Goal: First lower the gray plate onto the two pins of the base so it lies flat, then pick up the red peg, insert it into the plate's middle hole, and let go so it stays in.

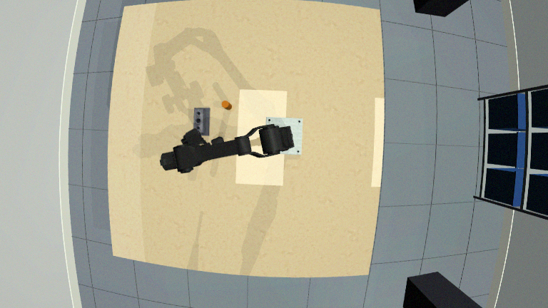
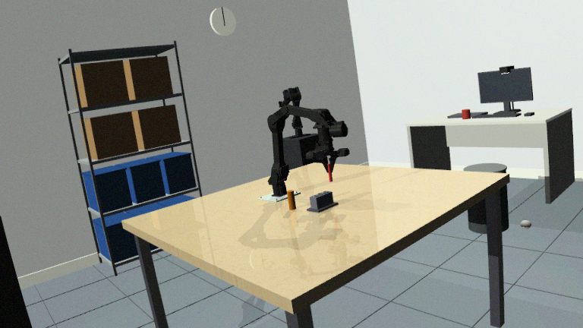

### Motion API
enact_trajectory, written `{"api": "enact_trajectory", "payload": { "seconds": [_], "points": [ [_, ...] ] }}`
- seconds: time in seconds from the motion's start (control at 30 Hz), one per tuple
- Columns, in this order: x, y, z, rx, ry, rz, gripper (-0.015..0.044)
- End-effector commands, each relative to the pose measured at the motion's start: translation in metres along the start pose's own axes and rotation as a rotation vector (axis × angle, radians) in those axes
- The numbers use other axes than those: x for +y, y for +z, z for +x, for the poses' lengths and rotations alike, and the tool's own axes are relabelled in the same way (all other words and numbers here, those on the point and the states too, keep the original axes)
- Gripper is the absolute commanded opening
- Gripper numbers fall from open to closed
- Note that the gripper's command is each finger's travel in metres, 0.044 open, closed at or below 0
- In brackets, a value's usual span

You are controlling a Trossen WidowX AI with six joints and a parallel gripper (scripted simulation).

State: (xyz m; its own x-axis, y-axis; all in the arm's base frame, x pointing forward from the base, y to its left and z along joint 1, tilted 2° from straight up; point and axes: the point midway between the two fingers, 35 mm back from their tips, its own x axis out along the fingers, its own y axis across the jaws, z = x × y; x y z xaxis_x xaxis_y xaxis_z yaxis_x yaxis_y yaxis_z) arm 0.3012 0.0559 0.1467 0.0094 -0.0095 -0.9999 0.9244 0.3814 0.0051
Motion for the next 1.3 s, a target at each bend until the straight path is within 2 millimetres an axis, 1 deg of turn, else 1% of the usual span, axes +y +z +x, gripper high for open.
{"api": "enact_trajectory", "payload": {
  "seconds": [0.0,0.6,1.27],
  "points": [
    [0.002,0.010,0.000,-0.003,-0.003,-0.002,0.0000],
    [0.009,0.065,0.000,-0.016,0.002,0.009,0.0000],
    [0.002,0.128,0.000,-0.019,0.000,0.001,0.0000]
  ]
}}
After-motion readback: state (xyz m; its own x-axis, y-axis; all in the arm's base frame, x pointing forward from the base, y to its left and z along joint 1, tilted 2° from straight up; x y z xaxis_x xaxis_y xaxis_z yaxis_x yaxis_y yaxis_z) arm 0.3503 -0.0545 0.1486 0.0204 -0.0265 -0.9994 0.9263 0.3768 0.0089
